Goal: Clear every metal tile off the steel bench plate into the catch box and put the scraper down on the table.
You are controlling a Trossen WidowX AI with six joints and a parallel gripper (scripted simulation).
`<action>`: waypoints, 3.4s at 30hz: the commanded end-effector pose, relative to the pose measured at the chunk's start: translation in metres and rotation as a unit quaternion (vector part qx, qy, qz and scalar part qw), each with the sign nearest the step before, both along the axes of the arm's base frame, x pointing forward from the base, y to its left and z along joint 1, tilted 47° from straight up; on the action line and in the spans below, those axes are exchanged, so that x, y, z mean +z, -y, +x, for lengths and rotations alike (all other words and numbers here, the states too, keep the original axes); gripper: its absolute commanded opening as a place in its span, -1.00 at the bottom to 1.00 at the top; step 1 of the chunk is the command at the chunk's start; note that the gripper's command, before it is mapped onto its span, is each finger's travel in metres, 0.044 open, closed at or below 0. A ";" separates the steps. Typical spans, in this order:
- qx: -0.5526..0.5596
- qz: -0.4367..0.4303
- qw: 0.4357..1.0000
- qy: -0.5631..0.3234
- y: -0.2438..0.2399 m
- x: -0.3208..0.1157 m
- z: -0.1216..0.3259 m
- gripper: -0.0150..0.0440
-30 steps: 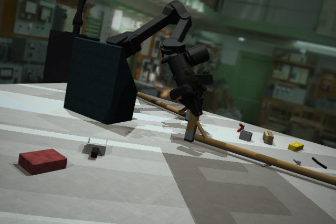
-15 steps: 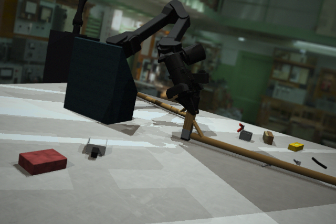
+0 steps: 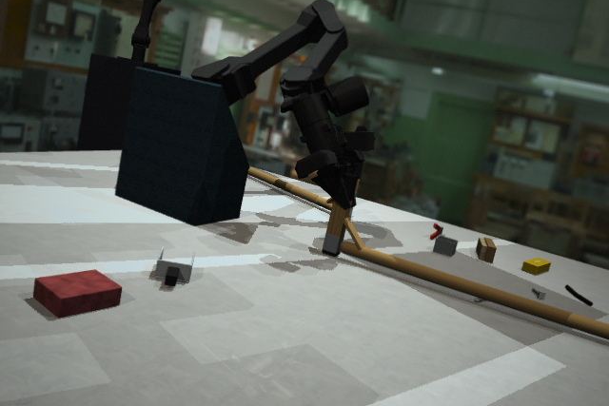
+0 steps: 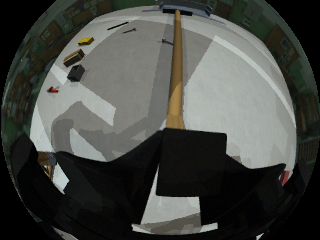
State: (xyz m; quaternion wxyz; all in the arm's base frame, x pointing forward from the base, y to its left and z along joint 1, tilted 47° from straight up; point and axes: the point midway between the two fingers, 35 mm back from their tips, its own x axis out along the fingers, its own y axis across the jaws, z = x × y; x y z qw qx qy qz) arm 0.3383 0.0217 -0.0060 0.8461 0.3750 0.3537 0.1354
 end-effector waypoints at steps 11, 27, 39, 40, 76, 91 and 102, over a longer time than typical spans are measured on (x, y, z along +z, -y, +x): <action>-0.006 0.001 1.000 -0.006 0.014 -0.015 -0.006 -0.49; -0.008 0.001 1.000 -0.006 0.020 -0.019 0.007 -0.49; -0.010 0.000 1.000 -0.005 0.024 -0.019 0.027 -0.49; -0.010 0.000 1.000 -0.005 0.025 -0.019 0.028 -0.49; -0.013 0.000 1.000 -0.004 0.027 -0.011 0.081 -0.49; -0.013 0.000 1.000 -0.003 0.029 -0.008 0.100 -0.49; -0.013 0.000 1.000 -0.003 0.032 -0.007 0.118 -0.49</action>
